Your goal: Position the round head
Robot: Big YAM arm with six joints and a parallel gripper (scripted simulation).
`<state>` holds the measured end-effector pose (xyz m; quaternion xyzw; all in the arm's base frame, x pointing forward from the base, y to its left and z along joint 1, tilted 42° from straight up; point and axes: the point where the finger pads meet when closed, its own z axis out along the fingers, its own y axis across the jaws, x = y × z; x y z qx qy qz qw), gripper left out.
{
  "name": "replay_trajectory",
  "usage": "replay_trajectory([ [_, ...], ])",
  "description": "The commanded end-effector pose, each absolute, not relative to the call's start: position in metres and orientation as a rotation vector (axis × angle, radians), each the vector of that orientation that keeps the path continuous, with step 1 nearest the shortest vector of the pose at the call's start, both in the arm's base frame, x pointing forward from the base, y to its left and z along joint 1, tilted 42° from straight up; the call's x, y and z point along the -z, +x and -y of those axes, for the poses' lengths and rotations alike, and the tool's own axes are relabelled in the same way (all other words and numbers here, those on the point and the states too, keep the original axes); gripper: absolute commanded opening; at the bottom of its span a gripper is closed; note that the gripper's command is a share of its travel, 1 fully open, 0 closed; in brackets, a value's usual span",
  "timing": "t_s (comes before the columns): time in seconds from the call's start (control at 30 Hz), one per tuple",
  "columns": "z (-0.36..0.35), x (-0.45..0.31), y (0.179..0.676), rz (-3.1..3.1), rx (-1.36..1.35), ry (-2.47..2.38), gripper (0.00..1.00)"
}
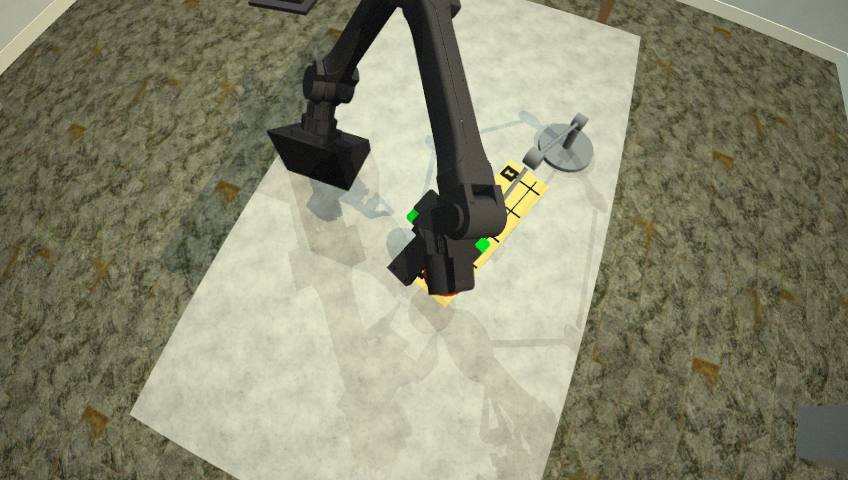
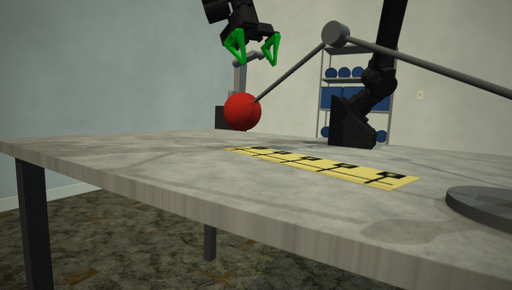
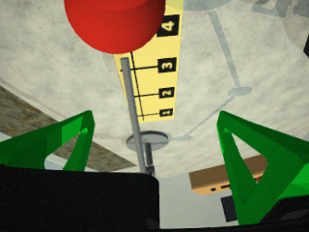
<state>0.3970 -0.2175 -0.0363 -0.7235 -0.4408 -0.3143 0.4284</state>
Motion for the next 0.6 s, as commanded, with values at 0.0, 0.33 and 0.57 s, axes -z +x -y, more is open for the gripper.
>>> replay_trajectory([
  [0.0, 0.2229, 0.0328, 0.3998, 1.111, 0.794, -1.816, 1.0],
  [0.33, 0.2218, 0.0332, 0.3988, 1.108, 0.792, -1.815, 1.0],
  [0.57, 0.2211, 0.0335, 0.398, 1.106, 0.791, -1.813, 1.0],
])
